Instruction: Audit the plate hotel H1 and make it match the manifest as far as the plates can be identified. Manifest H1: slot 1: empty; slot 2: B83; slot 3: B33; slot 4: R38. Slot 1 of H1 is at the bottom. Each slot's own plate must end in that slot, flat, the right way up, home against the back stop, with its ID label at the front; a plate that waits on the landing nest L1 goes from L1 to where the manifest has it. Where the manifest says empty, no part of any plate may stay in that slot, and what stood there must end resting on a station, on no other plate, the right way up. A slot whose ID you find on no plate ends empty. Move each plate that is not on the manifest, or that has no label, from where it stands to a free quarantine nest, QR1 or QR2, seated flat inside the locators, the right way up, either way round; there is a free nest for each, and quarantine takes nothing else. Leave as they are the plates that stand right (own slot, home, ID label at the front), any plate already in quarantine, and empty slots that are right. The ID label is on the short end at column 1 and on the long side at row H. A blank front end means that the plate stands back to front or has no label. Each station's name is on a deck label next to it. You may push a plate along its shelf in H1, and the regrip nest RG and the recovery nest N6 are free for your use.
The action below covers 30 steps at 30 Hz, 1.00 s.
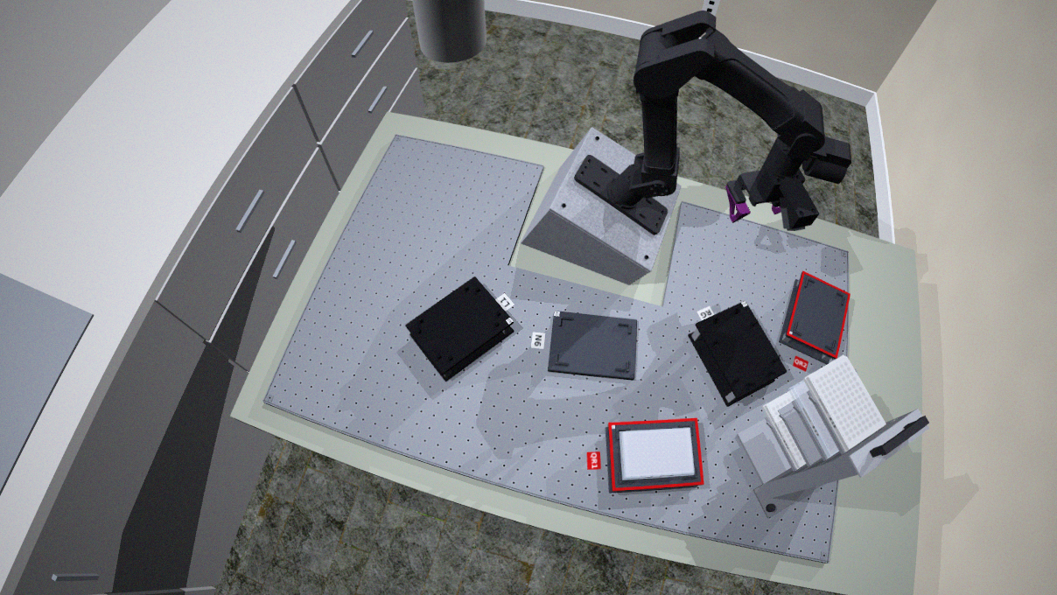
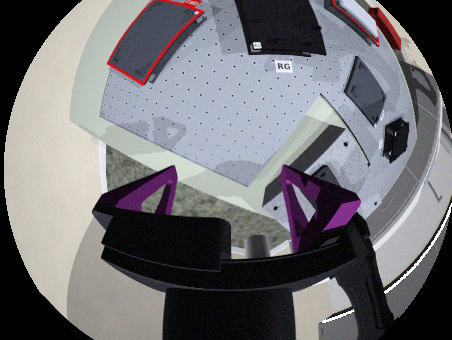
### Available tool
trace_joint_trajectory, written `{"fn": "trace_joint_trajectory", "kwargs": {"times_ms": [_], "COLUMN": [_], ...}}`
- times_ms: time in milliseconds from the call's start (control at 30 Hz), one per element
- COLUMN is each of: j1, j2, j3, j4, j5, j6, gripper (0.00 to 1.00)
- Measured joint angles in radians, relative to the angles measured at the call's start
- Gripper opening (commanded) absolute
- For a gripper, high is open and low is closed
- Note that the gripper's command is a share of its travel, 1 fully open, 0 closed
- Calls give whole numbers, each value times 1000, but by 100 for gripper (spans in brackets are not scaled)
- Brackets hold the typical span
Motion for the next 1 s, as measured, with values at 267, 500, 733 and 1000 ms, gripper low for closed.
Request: {"fn": "trace_joint_trajectory", "kwargs": {"times_ms": [267,500,733,1000], "j1": [0,0,-49,-193], "j2": [0,0,40,84], "j3": [0,0,19,52], "j4": [0,0,-16,-31], "j5": [0,0,-4,-30], "j6": [0,0,-8,-90], "gripper": [100,100,0,0]}}
